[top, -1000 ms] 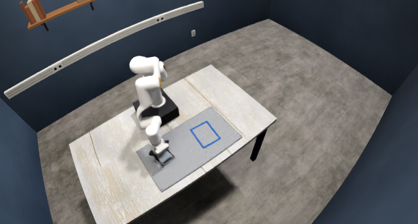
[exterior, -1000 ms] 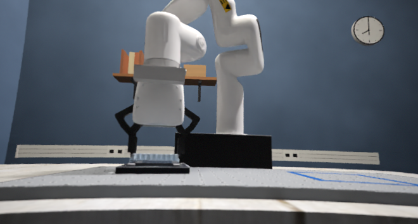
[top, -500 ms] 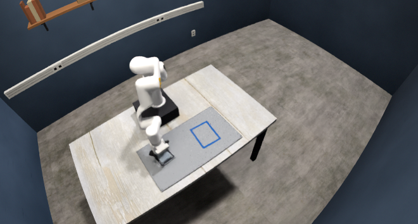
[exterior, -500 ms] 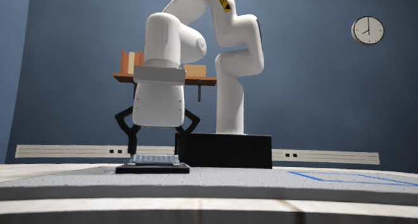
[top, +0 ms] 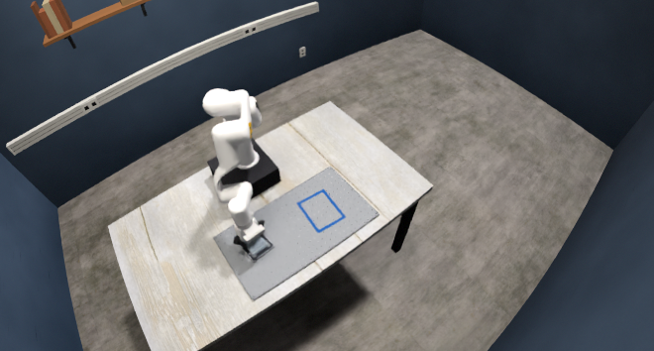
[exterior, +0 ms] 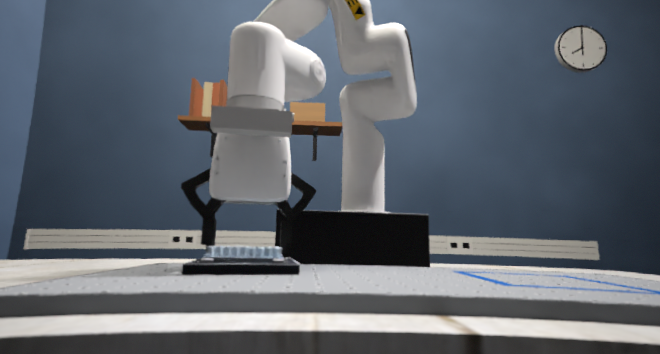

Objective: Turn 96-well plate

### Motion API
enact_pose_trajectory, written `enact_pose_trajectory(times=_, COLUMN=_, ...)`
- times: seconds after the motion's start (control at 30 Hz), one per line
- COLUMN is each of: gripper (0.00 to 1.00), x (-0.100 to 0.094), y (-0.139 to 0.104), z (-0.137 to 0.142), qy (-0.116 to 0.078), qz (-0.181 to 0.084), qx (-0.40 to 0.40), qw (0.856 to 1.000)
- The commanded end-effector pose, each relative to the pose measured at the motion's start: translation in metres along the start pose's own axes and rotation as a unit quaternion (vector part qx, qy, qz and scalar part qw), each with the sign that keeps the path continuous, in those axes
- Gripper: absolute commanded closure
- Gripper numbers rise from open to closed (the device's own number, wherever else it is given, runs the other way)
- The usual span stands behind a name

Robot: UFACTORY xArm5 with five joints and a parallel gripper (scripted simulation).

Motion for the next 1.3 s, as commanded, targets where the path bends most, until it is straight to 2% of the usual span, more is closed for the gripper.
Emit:
enact_pose_trajectory(times=0.0, gripper=0.00, x=0.000, y=0.001, z=0.001, qy=0.001, qz=0.002, qx=0.000, qw=1.000)
enact_pose_trajectory(times=1.13, gripper=0.00, x=0.000, y=0.001, z=0.001, qy=0.001, qz=0.002, qx=0.000, qw=1.000)
enact_pose_trajectory(times=1.27, gripper=0.00, x=-0.011, y=0.001, z=0.001, qy=0.001, qz=0.002, qx=0.000, qw=1.000)
Point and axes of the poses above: the point where the finger pads meet when closed, its own x axis out along the fingers, its own z axis across the jaws, y = z × x, the point moved 10 cm from there along -x, back along the fingers, and after that the axes turned 15 degrees about x, right-handed, at the moved point
